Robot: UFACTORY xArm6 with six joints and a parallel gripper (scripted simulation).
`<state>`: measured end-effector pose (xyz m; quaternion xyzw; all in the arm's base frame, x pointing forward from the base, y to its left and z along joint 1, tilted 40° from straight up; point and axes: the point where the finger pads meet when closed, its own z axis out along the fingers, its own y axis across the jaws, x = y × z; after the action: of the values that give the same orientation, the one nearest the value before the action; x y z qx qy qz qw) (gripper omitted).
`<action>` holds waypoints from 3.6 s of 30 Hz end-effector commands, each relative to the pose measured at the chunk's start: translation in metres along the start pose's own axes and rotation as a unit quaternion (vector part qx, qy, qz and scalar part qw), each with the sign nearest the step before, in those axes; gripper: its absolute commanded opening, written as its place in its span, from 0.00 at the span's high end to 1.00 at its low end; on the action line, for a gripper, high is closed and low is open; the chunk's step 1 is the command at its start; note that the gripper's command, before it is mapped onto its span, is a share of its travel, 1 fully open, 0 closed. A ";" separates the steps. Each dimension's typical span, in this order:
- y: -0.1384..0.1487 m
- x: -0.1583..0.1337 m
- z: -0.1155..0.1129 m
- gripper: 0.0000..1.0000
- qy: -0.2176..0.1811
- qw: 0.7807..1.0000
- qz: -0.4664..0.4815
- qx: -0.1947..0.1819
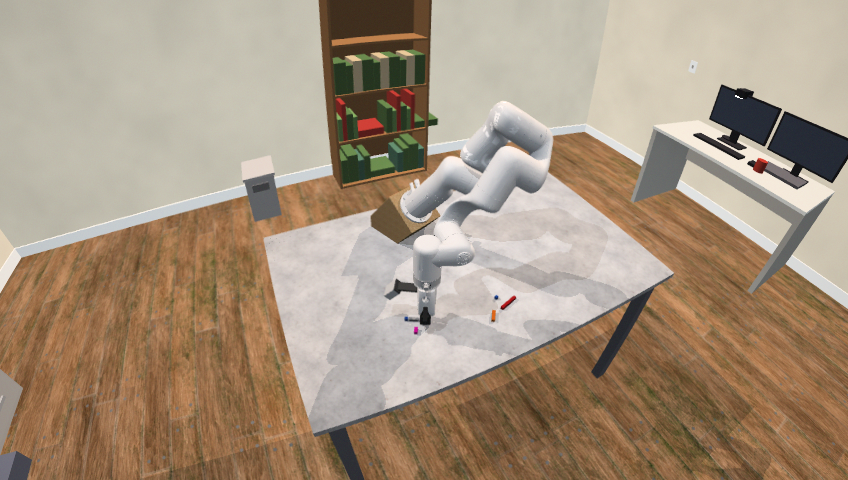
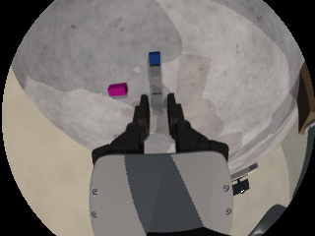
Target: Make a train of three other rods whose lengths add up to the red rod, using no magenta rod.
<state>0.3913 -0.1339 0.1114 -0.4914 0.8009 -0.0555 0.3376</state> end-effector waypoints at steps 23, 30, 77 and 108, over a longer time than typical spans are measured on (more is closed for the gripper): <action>-0.001 0.000 -0.086 0.76 0.000 1.000 0.000 0.001; -0.001 0.000 -0.090 0.00 0.000 1.000 0.000 0.001; -0.001 0.000 -0.174 0.00 0.000 1.000 0.000 0.001; -0.001 0.000 -0.177 0.00 0.000 1.000 0.000 0.001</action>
<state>0.2864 -0.1763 0.2459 -0.4912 0.8009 -0.0553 0.3379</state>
